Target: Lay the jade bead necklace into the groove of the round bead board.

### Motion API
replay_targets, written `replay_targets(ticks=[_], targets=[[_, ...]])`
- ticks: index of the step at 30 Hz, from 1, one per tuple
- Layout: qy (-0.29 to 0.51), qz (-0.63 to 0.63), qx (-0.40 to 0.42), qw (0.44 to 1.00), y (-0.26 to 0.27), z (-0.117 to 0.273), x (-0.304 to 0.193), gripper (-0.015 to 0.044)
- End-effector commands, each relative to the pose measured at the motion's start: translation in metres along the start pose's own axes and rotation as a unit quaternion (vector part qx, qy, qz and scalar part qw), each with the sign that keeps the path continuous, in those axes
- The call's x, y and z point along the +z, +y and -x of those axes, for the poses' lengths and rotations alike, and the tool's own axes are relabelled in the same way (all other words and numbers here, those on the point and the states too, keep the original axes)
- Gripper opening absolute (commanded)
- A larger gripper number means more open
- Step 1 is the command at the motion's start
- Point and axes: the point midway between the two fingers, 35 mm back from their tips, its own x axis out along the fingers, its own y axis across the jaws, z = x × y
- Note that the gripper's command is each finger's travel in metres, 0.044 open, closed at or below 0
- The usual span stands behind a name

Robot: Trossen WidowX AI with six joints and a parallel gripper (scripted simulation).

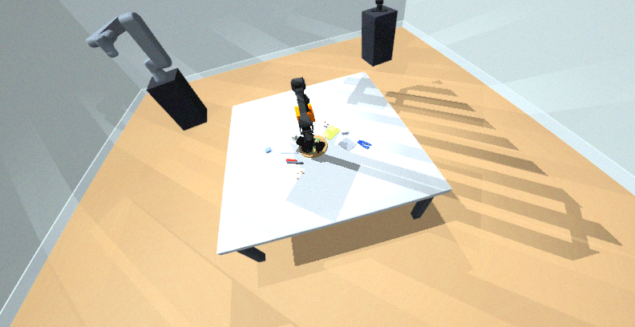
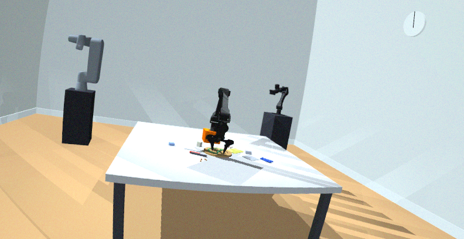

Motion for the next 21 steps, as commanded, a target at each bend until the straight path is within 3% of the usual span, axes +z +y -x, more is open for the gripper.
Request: replay_targets(ticks=[1,8,13,21], targets=[[0.002,-0.024,-0.001,1.000,0.001,0.007,-0.022,0.0309],[0.004,-0.096,-0.002,0.995,-0.005,0.023,-0.075,0.0125],[0.006,-0.139,-0.002,0.990,-0.012,0.028,-0.106,0.0120],[0.006,-0.141,-0.002,0.990,-0.013,0.014,-0.108,0.0120]])
